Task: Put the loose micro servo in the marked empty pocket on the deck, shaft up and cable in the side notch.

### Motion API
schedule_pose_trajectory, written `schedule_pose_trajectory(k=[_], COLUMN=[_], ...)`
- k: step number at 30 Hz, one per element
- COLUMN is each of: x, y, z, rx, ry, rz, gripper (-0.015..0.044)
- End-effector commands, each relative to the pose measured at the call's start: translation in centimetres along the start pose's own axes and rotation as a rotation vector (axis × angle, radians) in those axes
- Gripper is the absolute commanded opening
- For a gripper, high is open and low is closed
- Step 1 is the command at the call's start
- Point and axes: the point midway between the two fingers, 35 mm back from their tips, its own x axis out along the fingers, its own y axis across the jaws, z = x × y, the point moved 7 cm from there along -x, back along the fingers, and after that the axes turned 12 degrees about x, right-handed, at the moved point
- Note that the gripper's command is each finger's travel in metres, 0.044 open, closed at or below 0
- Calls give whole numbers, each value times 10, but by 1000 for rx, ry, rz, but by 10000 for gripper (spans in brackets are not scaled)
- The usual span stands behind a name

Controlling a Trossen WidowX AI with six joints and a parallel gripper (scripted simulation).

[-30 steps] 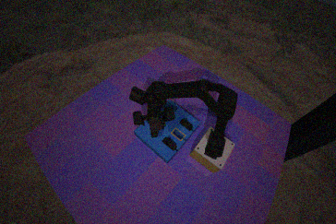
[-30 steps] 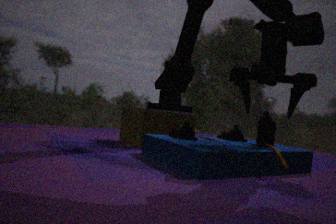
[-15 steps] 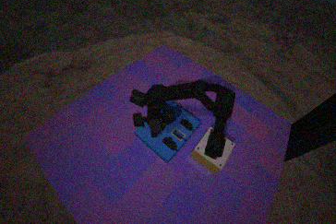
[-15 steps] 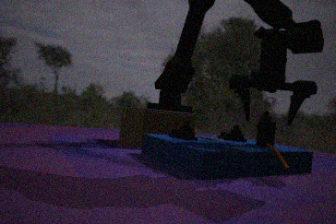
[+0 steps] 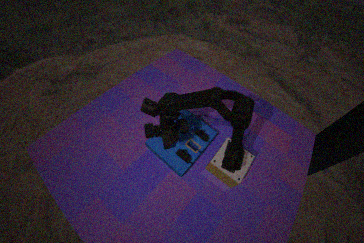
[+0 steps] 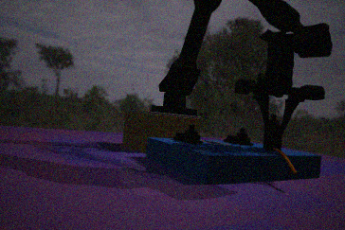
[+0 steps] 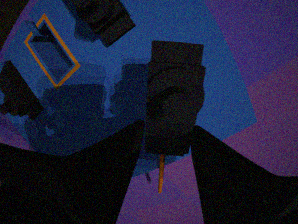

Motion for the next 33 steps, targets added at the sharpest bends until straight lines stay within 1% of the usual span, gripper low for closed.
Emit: schedule_pose_trajectory(k=[1,4,7,8,12,14,27,33], x=[0,0,-6,-9,-27,-29,-29,-29], y=[0,0,0,-1,4,6,15,26], z=[0,0,0,0,2,3,15,3], rx=[-6,-6,-6,-6,-6,-6,-6,-6], ry=[-3,-3,-3,-3,-3,-3,-4,-3], rz=[-2,-2,-2,-2,-2,-1,-1,0], gripper=[105,85,6,0,0,0,0,0])
